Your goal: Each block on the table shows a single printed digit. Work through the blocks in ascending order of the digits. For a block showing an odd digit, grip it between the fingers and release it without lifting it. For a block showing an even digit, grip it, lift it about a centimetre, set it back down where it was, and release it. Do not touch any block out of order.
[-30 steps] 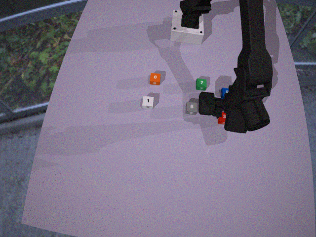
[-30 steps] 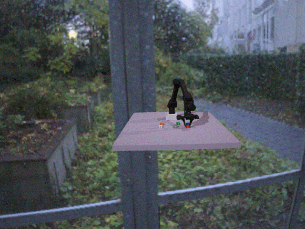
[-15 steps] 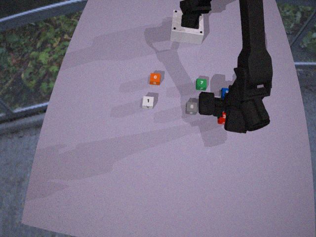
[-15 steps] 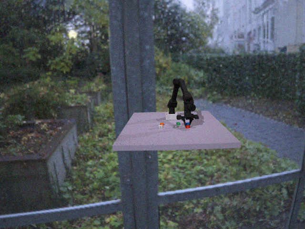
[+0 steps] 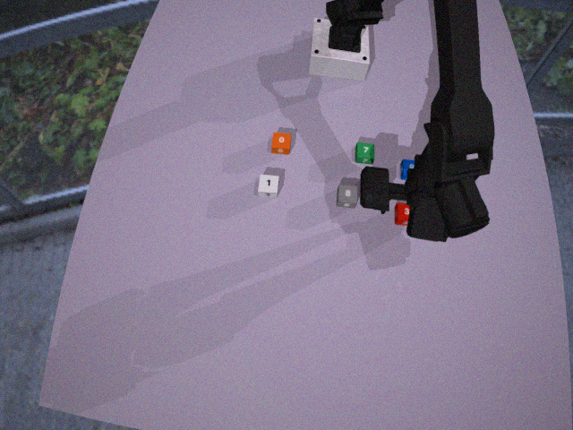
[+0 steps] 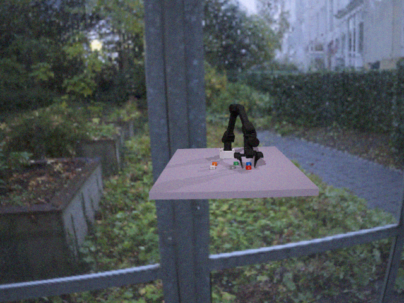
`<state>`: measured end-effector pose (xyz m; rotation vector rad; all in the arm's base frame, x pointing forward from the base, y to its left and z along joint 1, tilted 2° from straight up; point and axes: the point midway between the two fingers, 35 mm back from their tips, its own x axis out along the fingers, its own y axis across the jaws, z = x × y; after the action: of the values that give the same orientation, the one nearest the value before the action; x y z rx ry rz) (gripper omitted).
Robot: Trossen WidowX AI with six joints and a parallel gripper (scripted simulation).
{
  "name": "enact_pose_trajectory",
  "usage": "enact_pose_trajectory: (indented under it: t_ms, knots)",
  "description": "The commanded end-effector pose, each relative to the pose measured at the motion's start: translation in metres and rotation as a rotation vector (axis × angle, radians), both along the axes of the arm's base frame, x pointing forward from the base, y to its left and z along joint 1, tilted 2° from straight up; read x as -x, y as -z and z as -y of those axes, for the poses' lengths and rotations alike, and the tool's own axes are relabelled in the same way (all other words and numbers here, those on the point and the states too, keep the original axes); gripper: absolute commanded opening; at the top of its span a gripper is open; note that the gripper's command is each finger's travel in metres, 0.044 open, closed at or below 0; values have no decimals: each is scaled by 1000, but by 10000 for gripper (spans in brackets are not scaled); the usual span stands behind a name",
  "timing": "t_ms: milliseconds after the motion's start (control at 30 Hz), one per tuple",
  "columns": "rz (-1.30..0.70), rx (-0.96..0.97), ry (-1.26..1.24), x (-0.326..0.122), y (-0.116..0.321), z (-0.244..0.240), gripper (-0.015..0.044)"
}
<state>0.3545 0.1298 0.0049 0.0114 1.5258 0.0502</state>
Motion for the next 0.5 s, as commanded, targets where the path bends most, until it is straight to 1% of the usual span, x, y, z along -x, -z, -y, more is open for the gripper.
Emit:
enact_pose_trajectory:
  t_ms: [0, 33, 67, 200, 267, 400, 467]
  knots:
    - [1, 4, 4, 0, -17, 1, 400]
    - [1, 4, 4, 1, -31, 2, 400]
    - [1, 4, 4, 2, -36, 2, 400]
    - [1, 4, 4, 2, -36, 2, 400]
    - [1, 4, 4, 1, -46, 2, 348]
    - [1, 4, 4, 3, -106, 4, 242]
    - [1, 4, 4, 5, -116, 5, 190]
